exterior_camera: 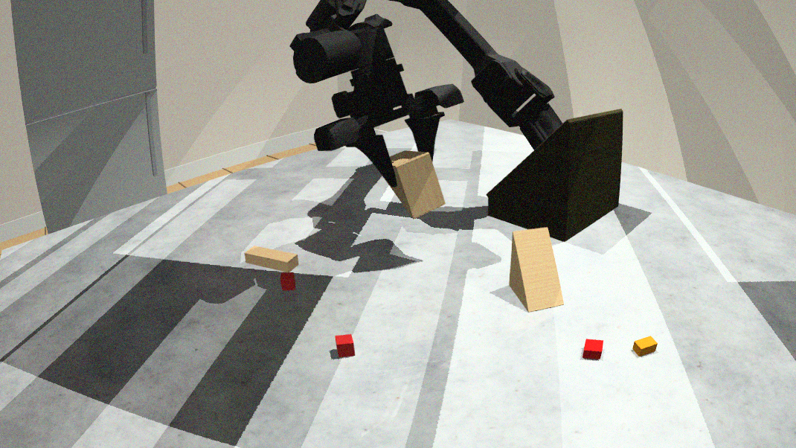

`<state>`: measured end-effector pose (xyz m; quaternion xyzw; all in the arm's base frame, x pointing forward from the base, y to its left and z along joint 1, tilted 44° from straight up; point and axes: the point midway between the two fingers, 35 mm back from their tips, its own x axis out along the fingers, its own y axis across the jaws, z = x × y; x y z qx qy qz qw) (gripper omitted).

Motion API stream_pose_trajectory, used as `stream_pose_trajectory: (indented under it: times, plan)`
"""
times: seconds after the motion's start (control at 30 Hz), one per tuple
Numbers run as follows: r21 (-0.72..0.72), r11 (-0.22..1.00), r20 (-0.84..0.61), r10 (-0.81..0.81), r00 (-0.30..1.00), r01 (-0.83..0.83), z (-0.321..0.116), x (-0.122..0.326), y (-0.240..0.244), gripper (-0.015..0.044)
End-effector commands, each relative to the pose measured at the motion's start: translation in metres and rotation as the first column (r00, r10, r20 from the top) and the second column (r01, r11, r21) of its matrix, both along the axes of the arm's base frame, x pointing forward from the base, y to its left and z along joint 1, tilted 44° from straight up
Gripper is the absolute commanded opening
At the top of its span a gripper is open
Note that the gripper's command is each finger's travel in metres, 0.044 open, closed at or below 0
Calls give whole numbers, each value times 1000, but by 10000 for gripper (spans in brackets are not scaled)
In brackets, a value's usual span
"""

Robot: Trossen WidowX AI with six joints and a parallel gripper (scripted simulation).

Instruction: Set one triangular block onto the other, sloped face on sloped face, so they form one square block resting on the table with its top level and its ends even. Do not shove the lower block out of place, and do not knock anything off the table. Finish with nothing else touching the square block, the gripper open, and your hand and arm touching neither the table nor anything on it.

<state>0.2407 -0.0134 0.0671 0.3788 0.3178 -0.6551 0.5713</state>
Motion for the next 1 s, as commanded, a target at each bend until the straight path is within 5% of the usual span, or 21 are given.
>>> stream_pose_trajectory:
  times: [0.0,0.3,0.97]
  plan:
    - [-80,995,109,-52,993,61,1,0,3,0]
    - [-176,968,337,-109,935,177,5,2,9,0]
    - [-146,977,329,-103,939,158,-13,16,56,0]
